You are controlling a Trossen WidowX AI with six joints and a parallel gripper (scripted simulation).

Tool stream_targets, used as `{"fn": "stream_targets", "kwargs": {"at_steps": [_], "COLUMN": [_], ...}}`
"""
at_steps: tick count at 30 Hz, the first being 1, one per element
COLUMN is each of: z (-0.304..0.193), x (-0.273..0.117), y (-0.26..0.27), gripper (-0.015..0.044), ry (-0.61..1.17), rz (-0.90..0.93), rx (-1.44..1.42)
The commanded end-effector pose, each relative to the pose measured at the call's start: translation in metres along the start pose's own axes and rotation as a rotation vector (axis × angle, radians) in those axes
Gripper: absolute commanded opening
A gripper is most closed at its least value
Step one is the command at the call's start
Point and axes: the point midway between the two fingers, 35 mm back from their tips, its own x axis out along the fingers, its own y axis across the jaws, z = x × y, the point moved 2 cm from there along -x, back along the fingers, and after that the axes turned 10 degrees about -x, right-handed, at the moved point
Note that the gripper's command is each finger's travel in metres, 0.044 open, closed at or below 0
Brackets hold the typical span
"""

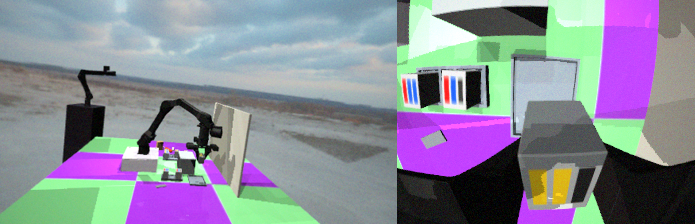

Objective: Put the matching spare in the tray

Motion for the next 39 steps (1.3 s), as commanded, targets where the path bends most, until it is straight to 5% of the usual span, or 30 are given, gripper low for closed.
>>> {"fn": "stream_targets", "kwargs": {"at_steps": [1,39], "z": [0.000,-0.001], "x": [0.005,0.045], "y": [0.000,0.000], "gripper": [0.0000,0.0000], "ry": [0.002,0.002], "rz": [0.002,0.003], "rx": [-0.004,-0.004]}}
